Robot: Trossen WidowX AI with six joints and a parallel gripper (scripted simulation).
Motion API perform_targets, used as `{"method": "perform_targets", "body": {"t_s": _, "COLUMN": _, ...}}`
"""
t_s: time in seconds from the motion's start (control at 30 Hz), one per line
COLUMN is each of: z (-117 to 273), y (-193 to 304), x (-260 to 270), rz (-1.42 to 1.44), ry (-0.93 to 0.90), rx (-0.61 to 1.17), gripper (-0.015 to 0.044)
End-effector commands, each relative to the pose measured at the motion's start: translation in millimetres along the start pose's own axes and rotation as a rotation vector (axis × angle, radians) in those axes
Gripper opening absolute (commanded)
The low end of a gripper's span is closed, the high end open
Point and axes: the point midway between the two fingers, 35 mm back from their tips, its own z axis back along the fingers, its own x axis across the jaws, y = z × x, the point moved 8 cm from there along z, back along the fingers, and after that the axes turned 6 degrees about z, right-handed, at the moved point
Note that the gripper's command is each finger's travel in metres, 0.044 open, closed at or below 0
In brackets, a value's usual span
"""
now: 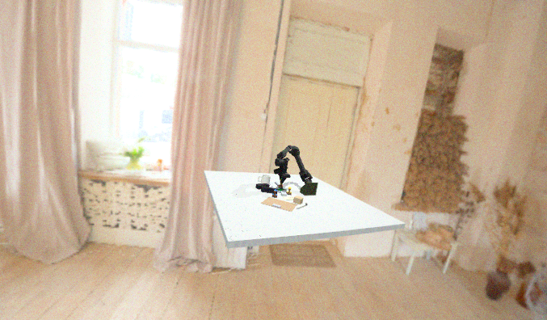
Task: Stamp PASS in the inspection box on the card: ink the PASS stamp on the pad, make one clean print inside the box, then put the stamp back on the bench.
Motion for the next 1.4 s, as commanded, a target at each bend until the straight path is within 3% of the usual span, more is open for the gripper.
{"method": "perform_targets", "body": {"t_s": 0.0, "z": -4, "y": 1, "x": 0, "rz": 0.006, "ry": 0.005, "rx": 0.002, "gripper": 0.0000}}
{"method": "perform_targets", "body": {"t_s": 1.37, "z": -31, "y": 2, "x": 0, "rz": 0.002, "ry": 0.008, "rx": 0.002, "gripper": 0.0000}}
